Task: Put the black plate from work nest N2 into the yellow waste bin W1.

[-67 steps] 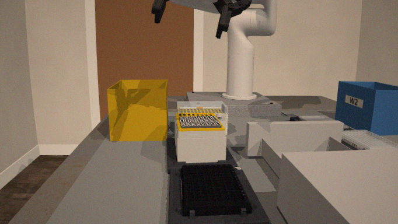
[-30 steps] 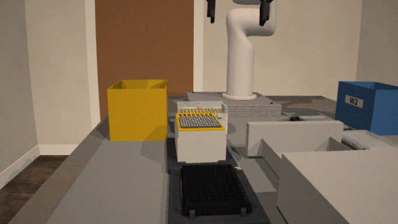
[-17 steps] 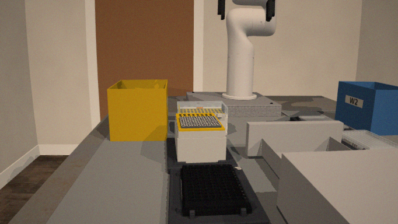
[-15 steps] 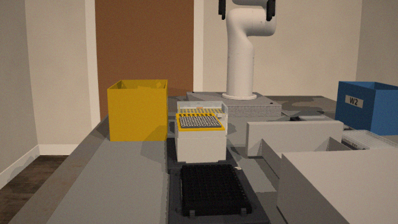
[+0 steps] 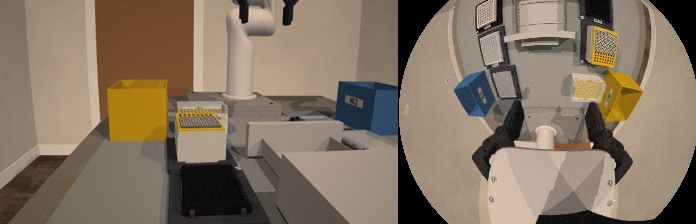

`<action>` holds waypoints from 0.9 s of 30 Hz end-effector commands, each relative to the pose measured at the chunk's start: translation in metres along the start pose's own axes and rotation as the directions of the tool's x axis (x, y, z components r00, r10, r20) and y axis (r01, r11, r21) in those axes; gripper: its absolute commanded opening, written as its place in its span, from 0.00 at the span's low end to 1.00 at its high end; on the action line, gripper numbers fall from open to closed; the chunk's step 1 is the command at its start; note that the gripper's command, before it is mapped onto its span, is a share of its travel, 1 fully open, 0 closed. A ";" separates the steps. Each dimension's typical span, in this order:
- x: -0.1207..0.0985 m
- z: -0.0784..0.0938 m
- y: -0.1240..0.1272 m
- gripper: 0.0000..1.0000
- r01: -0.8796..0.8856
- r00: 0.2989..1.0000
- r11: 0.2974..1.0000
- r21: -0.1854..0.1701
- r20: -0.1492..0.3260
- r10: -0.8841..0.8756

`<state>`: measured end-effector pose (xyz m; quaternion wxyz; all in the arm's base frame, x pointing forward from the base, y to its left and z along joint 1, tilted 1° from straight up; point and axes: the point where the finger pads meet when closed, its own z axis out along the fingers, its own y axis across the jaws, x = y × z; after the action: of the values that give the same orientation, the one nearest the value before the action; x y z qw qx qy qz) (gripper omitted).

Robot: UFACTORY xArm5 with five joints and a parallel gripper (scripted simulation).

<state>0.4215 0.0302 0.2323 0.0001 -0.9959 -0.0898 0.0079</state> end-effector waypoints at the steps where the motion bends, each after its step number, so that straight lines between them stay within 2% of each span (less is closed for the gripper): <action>1: 0.004 0.001 -0.011 1.00 0.002 1.000 1.000 -0.001 -0.004 -0.002; 8: 0.009 0.012 -0.044 1.00 0.002 1.000 1.000 -0.002 -0.005 -0.002; 23: 0.009 0.012 -0.044 1.00 0.002 1.000 1.000 -0.002 -0.005 -0.002; 27: 0.024 0.018 -0.032 1.00 -0.007 1.000 1.000 -0.001 -0.005 0.007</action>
<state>0.4280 0.0720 0.2169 -0.0005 -0.9961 -0.0880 0.0066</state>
